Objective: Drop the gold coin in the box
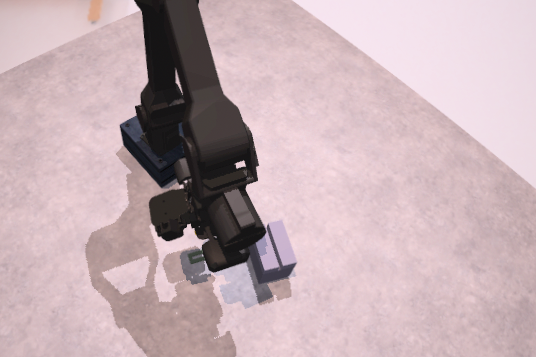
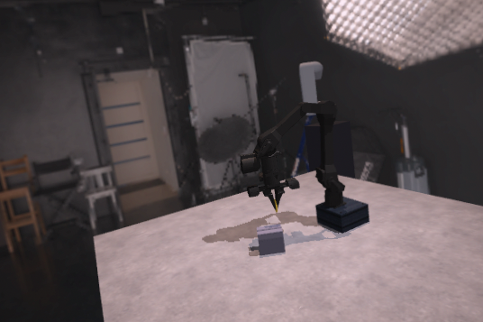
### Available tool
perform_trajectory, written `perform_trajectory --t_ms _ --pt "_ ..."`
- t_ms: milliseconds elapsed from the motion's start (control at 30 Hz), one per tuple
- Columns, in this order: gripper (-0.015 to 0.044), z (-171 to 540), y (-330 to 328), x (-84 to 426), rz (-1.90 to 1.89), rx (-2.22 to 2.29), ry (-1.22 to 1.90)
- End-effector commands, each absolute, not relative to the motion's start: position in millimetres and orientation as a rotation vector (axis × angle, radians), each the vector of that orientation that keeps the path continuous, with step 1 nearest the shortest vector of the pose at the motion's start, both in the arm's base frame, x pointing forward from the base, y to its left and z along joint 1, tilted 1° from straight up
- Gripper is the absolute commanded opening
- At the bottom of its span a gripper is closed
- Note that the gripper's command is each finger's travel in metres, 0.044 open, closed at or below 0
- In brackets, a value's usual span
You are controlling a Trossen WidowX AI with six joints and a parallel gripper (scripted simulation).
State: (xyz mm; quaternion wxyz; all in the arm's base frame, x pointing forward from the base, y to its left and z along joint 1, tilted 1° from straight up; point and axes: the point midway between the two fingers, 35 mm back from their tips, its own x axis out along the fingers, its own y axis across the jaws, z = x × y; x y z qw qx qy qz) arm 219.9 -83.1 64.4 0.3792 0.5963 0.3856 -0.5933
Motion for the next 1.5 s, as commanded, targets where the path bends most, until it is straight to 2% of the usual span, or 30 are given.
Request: perform_trajectory --t_ms 0,733,1467 --pt "0.0000 69.7 -83.4 221.5 -1.471 1.499 1.005" --pt "0.0000 70.0 -89.0 223.1 -0.926 0.951 1.353" --pt "0.0000 70.3 -94.4 224.5 -0.396 0.415 1.522"
